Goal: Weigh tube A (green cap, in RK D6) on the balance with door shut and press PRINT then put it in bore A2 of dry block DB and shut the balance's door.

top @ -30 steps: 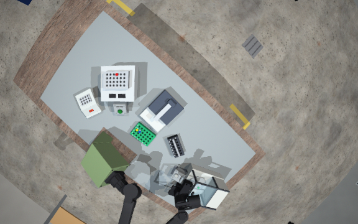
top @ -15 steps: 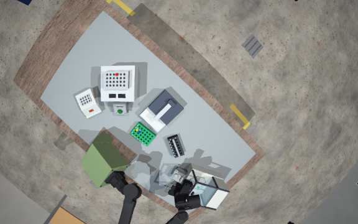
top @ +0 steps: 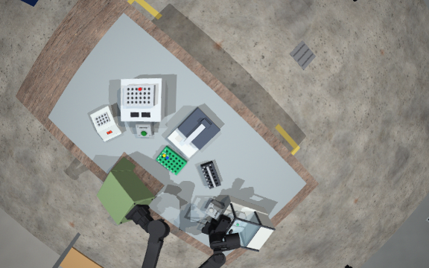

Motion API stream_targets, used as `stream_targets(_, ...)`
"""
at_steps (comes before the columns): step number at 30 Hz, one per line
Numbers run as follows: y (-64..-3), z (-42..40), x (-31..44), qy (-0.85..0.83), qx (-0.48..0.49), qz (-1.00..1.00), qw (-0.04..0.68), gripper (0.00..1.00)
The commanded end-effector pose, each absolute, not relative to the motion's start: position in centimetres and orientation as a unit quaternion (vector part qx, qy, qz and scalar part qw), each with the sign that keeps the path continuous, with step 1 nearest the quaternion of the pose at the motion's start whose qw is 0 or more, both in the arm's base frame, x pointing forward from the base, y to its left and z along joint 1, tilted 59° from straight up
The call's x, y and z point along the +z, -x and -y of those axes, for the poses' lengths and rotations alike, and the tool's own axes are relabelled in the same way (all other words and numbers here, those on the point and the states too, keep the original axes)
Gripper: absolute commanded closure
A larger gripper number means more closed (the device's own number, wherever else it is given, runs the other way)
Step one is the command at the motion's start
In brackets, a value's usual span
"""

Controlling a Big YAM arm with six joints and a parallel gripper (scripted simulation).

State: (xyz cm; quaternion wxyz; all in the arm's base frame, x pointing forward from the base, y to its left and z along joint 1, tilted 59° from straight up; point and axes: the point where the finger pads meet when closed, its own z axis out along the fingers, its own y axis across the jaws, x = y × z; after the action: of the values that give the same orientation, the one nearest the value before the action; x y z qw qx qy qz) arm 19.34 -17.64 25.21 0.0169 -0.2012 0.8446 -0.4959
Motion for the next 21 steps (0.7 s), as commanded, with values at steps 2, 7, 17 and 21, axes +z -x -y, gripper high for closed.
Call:
stream_targets(2, -19.5, 17.7, 25.9, 0.200, -0.499, -0.843, 0.020, 1.00)
stream_targets(7, -19.5, 17.1, 27.1, 0.197, -0.501, -0.842, 0.030, 1.00)
stream_targets(17, -19.3, 16.9, 26.4, 0.200, -0.498, -0.843, 0.021, 1.00)
stream_targets(21, -19.3, 16.9, 26.4, 0.200, -0.498, -0.843, 0.021, 1.00)
